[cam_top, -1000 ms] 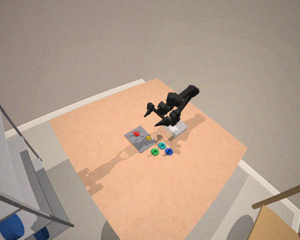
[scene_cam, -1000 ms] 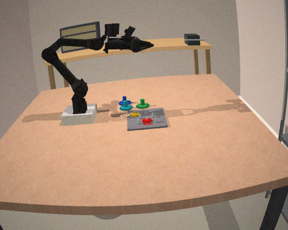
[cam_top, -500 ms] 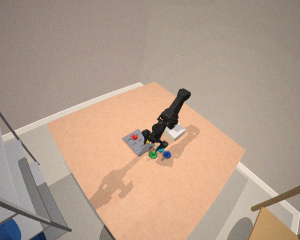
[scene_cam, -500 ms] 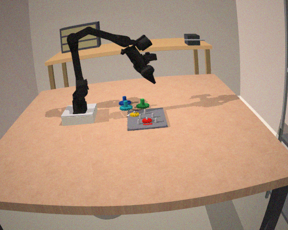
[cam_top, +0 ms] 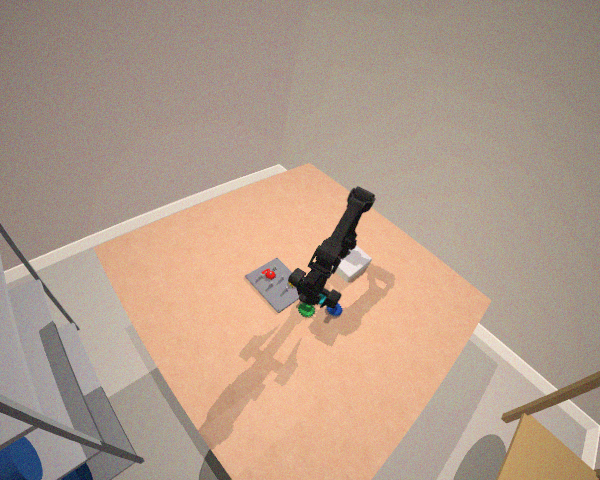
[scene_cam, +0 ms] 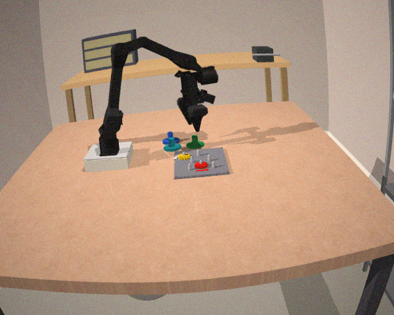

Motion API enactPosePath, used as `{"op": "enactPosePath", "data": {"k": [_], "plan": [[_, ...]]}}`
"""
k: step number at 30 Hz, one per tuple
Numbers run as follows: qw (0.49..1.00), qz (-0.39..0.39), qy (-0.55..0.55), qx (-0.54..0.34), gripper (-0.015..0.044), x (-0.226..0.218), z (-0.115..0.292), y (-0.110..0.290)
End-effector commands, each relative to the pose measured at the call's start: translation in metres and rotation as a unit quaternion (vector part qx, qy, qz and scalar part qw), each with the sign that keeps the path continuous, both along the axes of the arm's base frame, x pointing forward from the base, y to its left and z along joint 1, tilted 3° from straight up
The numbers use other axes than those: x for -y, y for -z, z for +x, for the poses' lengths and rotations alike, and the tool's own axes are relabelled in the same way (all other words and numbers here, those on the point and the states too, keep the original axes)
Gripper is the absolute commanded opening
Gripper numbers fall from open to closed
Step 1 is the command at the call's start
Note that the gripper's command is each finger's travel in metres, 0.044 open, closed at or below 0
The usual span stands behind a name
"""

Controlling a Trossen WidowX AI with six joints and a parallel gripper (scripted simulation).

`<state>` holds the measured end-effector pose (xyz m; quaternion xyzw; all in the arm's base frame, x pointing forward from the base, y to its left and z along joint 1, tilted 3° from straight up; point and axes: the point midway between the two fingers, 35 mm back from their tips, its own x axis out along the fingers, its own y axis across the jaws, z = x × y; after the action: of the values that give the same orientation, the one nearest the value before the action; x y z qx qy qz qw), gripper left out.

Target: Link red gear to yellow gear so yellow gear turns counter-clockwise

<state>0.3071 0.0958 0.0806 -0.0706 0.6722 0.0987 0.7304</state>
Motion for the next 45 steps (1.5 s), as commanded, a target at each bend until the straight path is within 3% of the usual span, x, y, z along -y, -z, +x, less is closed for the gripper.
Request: {"op": "enactPosePath", "data": {"k": [1, 40, 45], "plan": [[1.0, 0.0, -0.003, -0.006, 0.044, -0.001, 0.001, 0.01], [1.0, 0.0, -0.003, -0.006, 0.044, -0.002, 0.003, 0.042], [1.0, 0.0, -0.003, -0.006, 0.0309, -0.002, 0.003, 0.042]]}}
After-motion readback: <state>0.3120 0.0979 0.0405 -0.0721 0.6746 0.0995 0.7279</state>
